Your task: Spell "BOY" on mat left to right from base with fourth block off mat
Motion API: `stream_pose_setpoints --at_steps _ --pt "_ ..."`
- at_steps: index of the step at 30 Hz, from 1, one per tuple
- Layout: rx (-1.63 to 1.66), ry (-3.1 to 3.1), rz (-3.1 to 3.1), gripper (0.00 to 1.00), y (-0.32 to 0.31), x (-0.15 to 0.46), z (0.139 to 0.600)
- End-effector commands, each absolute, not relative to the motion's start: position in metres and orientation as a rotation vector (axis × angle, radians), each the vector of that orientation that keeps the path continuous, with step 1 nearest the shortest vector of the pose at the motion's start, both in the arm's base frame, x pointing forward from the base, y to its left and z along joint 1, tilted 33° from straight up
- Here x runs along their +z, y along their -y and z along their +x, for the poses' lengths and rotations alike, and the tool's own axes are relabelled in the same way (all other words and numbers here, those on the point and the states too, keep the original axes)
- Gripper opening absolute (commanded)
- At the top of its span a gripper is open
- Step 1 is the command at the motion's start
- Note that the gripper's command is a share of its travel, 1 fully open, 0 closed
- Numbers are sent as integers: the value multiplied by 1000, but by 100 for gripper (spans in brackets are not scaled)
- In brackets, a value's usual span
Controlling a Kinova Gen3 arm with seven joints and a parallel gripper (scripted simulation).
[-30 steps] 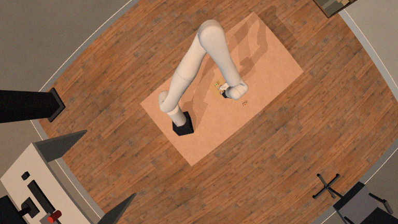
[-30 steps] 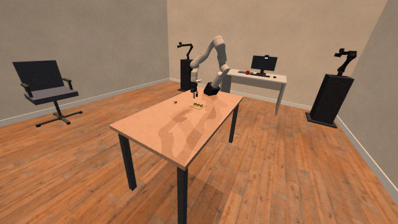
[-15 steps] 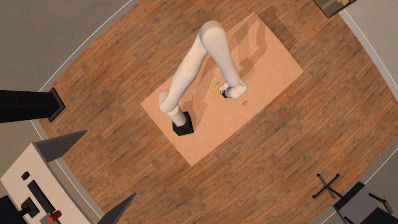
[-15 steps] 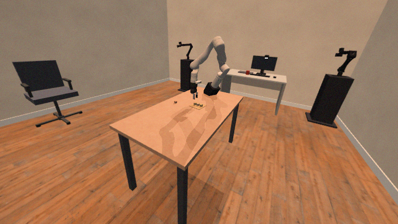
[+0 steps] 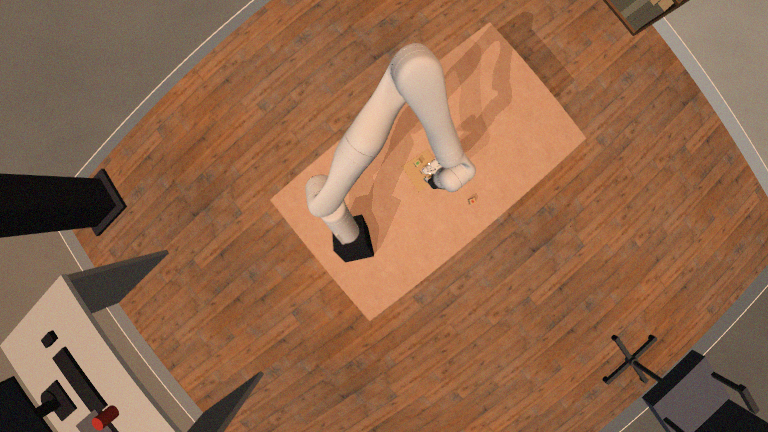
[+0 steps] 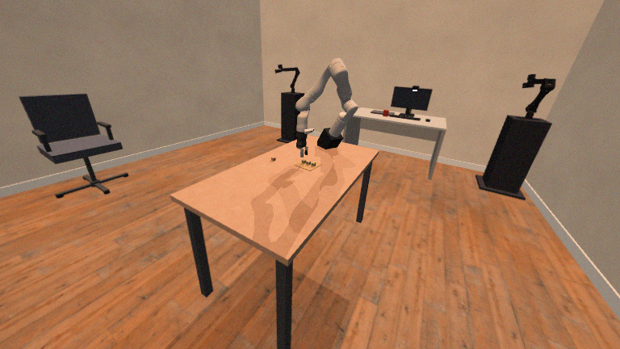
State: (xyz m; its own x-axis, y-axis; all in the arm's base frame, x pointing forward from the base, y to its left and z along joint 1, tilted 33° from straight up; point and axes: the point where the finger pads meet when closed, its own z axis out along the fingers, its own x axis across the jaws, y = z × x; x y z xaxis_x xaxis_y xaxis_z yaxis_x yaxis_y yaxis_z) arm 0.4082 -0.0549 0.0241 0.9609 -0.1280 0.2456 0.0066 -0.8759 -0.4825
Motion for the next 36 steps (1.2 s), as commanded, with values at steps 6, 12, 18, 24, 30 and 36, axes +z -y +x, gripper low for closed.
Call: stream_pose_setpoints --at_steps 6,12,18,24,30,36 --pt "-363 -88 -2613 99 51 15 409" --pt "-363 -88 -2613 99 48 10 411" --pt "-363 -88 -2613 99 46 6 412" --pt "-363 -88 -2613 99 45 5 412" --pt "-363 -88 -2613 99 45 5 413" --pt "-363 -88 -2613 99 45 5 413"
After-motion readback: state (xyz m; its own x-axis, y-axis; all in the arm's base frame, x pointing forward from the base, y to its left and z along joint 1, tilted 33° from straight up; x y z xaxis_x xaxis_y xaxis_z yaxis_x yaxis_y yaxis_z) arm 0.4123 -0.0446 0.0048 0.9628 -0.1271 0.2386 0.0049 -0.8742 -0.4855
